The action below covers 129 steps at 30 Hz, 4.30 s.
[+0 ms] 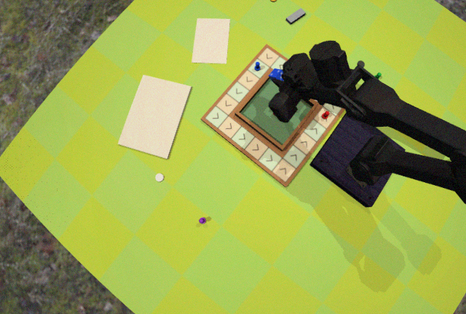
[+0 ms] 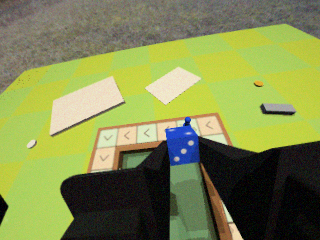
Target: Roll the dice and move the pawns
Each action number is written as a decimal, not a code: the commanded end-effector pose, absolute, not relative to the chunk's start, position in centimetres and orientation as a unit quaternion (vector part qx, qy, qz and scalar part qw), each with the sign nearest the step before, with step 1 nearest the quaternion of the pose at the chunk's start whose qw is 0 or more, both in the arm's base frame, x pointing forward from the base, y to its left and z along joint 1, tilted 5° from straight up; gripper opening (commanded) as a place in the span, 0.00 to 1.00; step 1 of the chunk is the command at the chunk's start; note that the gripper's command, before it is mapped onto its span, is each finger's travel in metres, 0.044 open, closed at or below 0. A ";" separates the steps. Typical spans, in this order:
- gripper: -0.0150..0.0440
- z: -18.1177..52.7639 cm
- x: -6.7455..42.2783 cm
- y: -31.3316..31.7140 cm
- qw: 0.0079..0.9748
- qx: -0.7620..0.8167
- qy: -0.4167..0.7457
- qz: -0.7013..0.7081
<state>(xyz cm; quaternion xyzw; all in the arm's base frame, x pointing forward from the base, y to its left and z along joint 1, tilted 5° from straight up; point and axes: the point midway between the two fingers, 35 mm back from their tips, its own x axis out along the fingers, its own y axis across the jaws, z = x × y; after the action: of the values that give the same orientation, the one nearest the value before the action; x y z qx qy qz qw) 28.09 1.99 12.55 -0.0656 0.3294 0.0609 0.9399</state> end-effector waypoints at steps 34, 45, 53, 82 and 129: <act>1.00 13.1 29.9 2.3 0.790 -0.077 0.607 0.039; 0.91 12.3 29.2 1.8 0.748 -0.094 0.655 0.044; 0.59 9.6 18.4 -3.1 0.693 -0.223 0.667 0.158; 0.59 6.0 16.9 -3.7 0.680 -0.245 0.666 0.182; 0.25 8.2 17.5 -3.7 0.681 -0.245 0.666 0.181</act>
<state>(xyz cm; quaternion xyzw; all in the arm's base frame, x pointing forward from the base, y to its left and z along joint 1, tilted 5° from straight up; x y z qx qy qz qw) 17.36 -3.80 6.46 -0.2443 0.6678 0.1832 0.6789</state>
